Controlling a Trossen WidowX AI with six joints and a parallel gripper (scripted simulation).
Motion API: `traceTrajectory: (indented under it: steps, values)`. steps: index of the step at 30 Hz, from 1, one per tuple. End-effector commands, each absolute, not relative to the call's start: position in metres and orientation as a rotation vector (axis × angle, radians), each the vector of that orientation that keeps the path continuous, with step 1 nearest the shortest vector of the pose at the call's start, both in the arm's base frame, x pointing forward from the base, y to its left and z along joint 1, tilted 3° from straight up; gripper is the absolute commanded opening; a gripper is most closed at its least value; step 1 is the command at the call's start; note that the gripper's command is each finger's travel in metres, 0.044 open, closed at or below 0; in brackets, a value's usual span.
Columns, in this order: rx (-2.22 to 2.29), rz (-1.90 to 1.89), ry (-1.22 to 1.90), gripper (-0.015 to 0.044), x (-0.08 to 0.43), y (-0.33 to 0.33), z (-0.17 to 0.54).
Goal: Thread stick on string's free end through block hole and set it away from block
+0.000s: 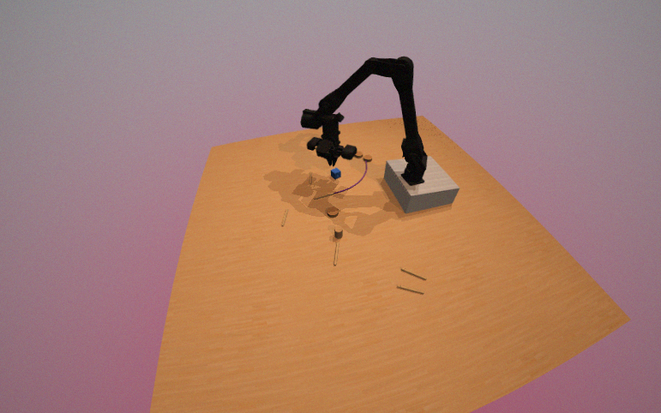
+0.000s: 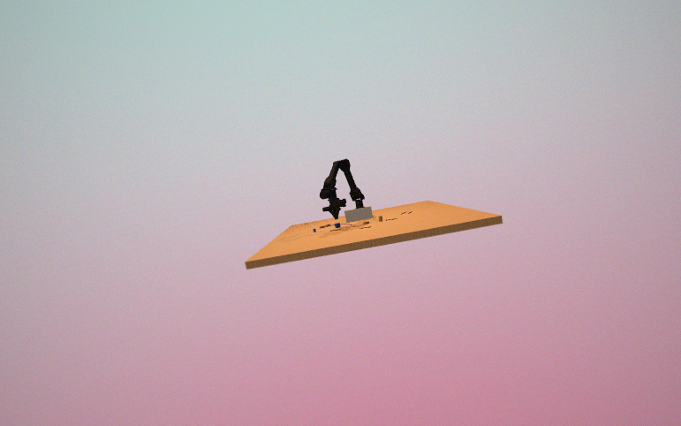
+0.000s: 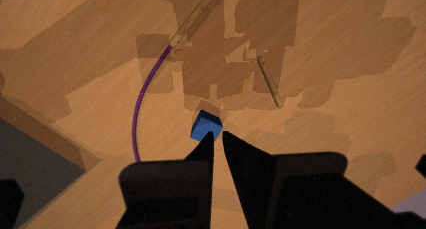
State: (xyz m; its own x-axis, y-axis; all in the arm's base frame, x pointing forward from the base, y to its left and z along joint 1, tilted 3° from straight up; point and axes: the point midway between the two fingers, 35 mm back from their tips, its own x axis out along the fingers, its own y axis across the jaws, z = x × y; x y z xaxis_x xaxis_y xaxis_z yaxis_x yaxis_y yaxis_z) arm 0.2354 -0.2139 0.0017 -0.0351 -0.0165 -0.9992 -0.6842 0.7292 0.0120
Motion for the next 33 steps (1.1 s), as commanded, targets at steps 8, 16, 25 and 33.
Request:
traceTrajectory:
  steps: [8,16,25,33]
  values:
    - [-0.09,0.085,1.6,0.0315,0.272,-0.129,0.0]
    - [-0.012,0.007,1.602,0.044,0.275,-0.116,-0.001]
    - [-0.012,0.007,1.602,0.0414,0.275,-0.116,-0.001]
    - [-0.012,0.007,1.602,0.0204,0.275,-0.116,-0.001]
